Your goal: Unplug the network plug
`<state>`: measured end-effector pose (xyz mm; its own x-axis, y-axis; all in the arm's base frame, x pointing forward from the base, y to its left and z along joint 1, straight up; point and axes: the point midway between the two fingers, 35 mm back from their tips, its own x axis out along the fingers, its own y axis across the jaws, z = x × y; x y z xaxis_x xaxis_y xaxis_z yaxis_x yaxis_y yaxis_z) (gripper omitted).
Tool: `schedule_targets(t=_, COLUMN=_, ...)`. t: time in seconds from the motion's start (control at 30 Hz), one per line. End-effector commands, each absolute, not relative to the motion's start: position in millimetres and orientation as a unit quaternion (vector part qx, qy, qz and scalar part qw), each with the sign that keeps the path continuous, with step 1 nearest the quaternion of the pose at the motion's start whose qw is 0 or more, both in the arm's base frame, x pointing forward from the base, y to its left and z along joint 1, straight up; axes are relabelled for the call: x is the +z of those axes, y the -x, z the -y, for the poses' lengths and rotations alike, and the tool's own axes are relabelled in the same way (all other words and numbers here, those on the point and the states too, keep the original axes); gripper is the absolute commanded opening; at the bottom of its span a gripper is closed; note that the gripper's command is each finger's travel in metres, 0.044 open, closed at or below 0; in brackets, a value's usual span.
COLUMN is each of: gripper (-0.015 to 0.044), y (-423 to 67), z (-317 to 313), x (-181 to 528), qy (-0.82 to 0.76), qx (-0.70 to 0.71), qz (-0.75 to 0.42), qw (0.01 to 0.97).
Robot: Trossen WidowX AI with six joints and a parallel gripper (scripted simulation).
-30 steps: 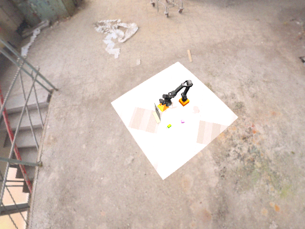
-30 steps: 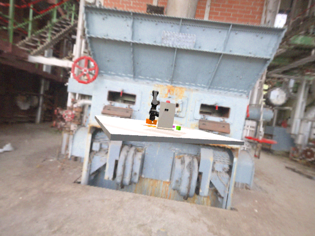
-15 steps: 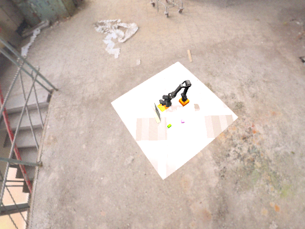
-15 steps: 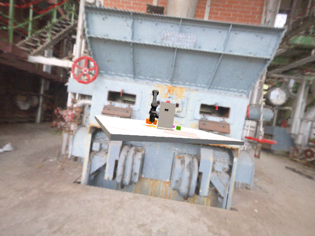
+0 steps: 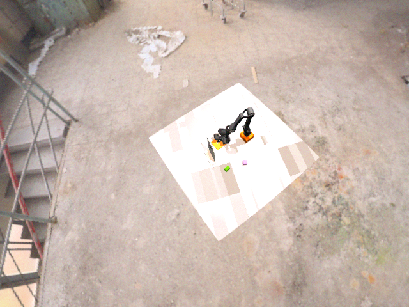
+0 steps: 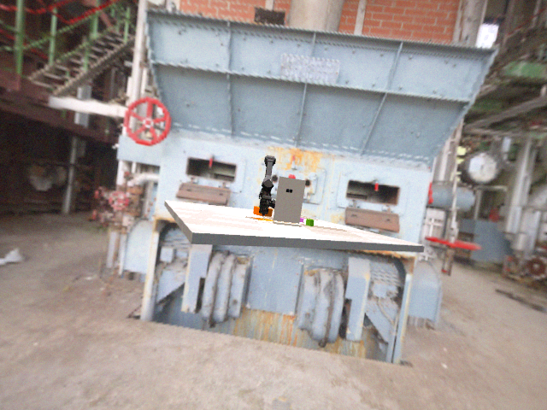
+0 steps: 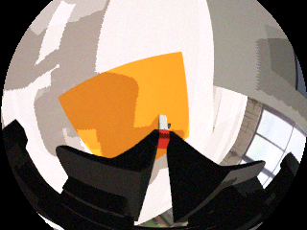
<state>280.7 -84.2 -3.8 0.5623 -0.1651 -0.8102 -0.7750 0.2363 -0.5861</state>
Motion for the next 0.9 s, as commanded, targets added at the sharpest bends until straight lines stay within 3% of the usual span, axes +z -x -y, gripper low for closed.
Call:
schedule_targets(t=0.0, gripper=0.0, y=-280.6, z=84.1, x=-5.9, qy=0.575, qx=0.228, qz=-0.408, qw=0.672)
schedule_targets(t=0.3, gripper=0.0, y=-280.6, z=84.7, x=-5.8, qy=0.574, qx=0.227, qz=-0.41, qw=0.672)
schedule_targets(t=0.5, gripper=0.0156, y=-280.6, z=84.7, x=-5.8, qy=0.574, qx=0.227, qz=-0.41, qw=0.672)
schedule_targets(t=0.87, gripper=0.0156, y=-278.5, z=84.0, x=-2.1, qy=0.574, qx=0.227, qz=-0.409, qw=0.672)
